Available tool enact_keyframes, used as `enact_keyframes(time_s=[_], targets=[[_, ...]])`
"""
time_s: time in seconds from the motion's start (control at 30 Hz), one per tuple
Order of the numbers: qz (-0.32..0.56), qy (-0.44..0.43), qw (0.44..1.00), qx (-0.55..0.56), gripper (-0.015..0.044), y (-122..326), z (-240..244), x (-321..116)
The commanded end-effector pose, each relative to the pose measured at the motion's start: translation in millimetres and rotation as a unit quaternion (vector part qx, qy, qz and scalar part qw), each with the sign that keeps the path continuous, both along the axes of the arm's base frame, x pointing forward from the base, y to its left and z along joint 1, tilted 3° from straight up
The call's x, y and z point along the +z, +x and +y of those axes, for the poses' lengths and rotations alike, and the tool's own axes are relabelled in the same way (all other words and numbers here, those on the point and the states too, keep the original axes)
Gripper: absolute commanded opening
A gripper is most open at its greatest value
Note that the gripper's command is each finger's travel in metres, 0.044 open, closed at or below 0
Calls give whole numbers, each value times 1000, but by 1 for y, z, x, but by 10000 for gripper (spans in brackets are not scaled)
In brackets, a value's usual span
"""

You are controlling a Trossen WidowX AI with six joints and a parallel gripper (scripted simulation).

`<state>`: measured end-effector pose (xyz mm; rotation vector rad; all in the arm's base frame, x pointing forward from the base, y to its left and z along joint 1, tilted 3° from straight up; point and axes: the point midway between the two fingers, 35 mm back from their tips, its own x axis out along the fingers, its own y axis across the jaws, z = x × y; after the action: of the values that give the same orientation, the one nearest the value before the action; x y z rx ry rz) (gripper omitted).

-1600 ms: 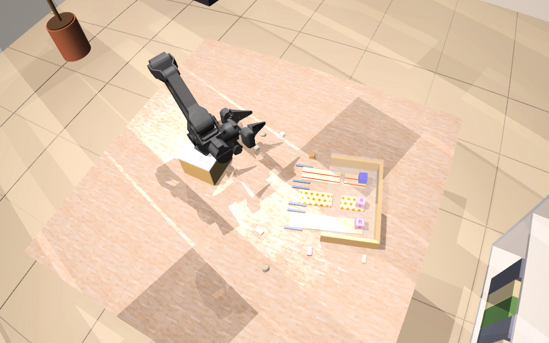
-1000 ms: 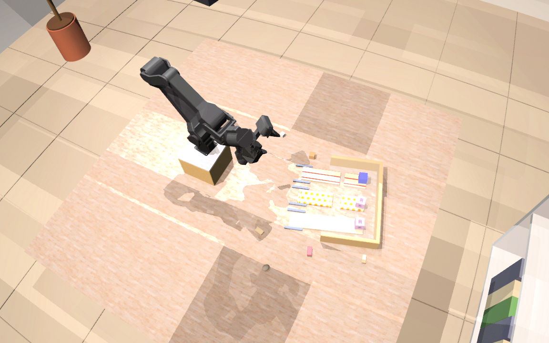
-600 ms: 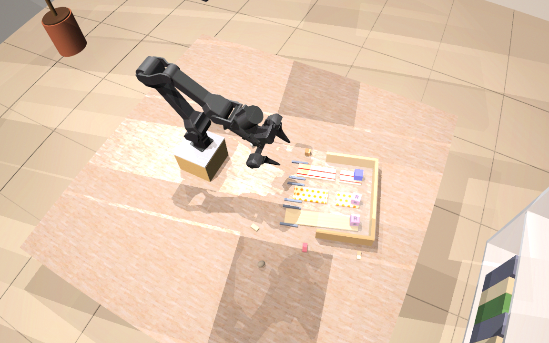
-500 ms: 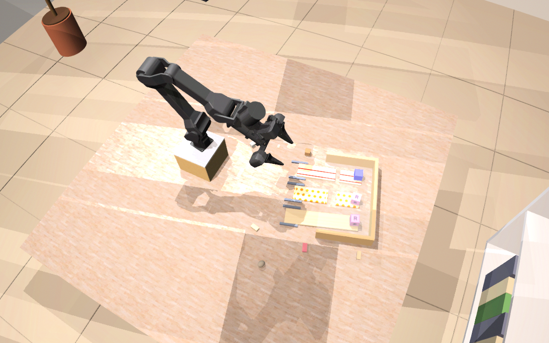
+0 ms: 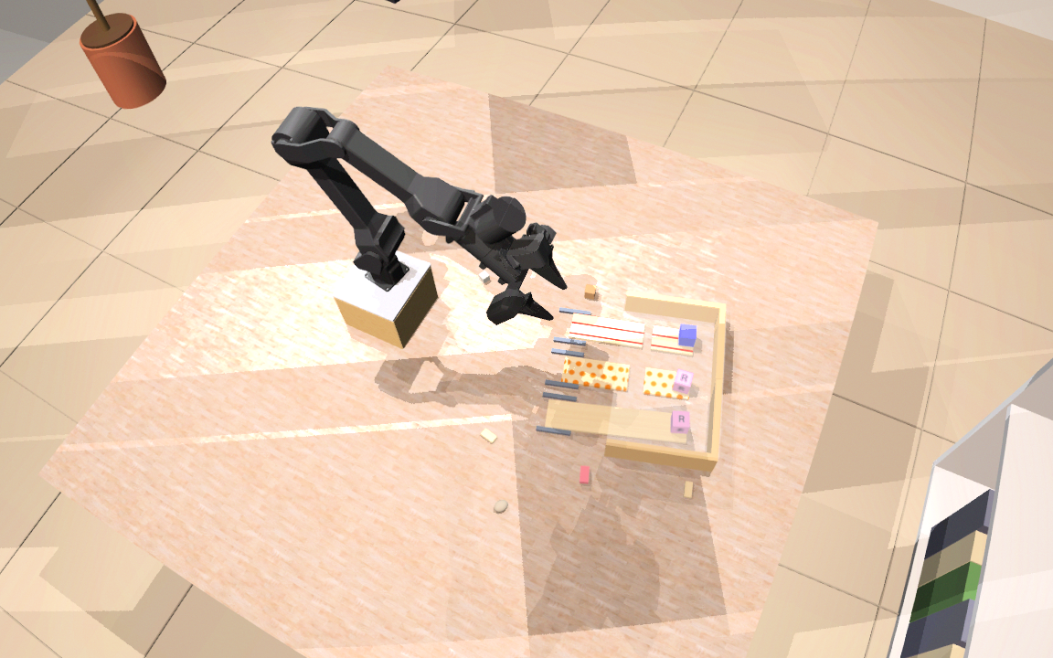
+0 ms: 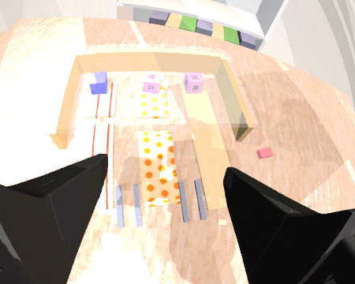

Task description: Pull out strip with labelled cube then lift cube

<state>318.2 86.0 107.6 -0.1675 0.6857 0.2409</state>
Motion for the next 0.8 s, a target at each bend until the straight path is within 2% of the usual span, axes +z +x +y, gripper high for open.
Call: enact_keyframes(time_s=[0.0,0.27,0.57,0.77], targets=[[61,-46,997,0,216,24,-11,-9],[213,-120,969,24,6,67,-45,-41],[372,-152,913,67,0,95,-84,-89],[393,-153,904,74,0,97,-89,-97]])
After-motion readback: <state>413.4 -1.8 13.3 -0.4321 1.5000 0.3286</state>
